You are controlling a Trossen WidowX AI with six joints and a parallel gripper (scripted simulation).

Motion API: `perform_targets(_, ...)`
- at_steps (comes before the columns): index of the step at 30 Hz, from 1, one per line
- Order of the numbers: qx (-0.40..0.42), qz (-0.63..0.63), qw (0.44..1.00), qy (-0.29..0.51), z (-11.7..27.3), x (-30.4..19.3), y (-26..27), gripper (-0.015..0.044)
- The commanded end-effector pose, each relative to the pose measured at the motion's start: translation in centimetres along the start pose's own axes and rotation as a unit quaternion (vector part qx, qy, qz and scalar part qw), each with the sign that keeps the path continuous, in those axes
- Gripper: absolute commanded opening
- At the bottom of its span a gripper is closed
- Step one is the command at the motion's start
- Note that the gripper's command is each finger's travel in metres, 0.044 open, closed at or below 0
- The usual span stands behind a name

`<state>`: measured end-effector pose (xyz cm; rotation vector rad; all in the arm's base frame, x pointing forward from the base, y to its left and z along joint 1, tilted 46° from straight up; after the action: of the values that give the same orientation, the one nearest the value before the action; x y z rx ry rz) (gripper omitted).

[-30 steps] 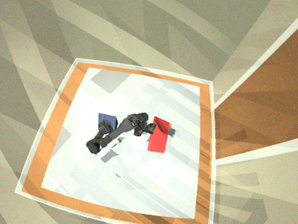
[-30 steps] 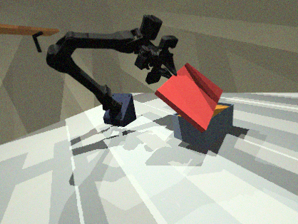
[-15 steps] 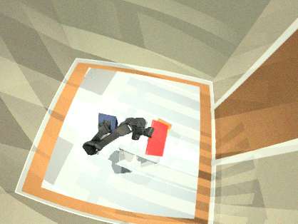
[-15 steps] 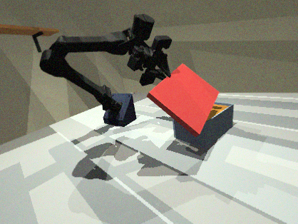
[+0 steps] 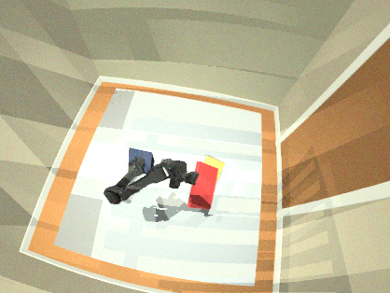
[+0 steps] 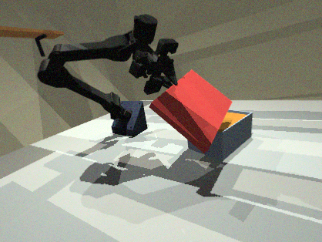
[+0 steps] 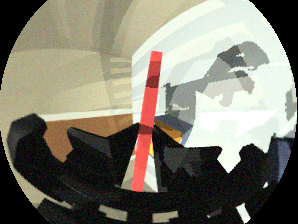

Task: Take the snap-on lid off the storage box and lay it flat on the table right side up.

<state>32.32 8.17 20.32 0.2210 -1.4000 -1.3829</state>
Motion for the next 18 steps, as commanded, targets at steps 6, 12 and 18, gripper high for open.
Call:
perform_targets(6,0.001,-0.001,1.0,0.004,0.1,1.7,0.4,0.0)
perform_targets(12,0.001,-0.001,1.0,0.004,0.1,2.8,0.6,0.0)
perform_targets(18,0.001,-0.001,1.0,0.004,0.2,4.0,0.8,0.0)
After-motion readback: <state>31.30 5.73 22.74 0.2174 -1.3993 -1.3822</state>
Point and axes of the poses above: the point midway between the two fingers, 35 mm back from their tips, its own z axis back along the fingers, its own y axis across the jaws, x = y × z, the point moved 2 cm from there along z, back along the fingers, and after that the axes turned 12 degrees about -z, right-handed, at the moved point
